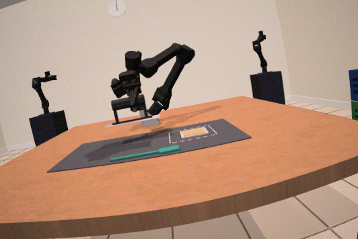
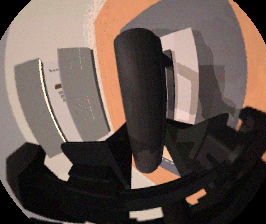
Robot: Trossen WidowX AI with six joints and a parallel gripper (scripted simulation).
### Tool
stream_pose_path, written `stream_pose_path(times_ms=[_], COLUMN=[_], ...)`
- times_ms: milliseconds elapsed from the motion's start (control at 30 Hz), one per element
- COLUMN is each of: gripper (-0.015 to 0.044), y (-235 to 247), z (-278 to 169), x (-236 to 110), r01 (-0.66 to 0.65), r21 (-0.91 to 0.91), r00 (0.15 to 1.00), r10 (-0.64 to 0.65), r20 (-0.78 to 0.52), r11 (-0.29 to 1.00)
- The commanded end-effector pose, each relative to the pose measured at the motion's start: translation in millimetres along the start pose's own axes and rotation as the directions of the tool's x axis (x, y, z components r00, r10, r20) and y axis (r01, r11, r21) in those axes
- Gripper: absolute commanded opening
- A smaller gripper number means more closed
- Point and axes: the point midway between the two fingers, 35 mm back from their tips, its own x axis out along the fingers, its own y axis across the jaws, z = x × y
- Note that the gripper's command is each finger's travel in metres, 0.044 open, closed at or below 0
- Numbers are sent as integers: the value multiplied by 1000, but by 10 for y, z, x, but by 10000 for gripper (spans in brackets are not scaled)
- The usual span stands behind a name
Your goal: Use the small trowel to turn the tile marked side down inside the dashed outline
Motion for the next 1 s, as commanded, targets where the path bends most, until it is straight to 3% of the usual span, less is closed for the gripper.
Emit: stream_pose_path(times_ms=[0, 667, 967], gripper=[0, 0, 0], y=[51, -4, -108], z=[0, 8, 408], x=[-15, -1, -48], r01=[-11, 1, -2], r21=[-12, 1, 20], r00=[1000, 1000, 999], r10=[11, -1, 2], r20=[0, 1, 41], r11=[1000, 1000, 1000])
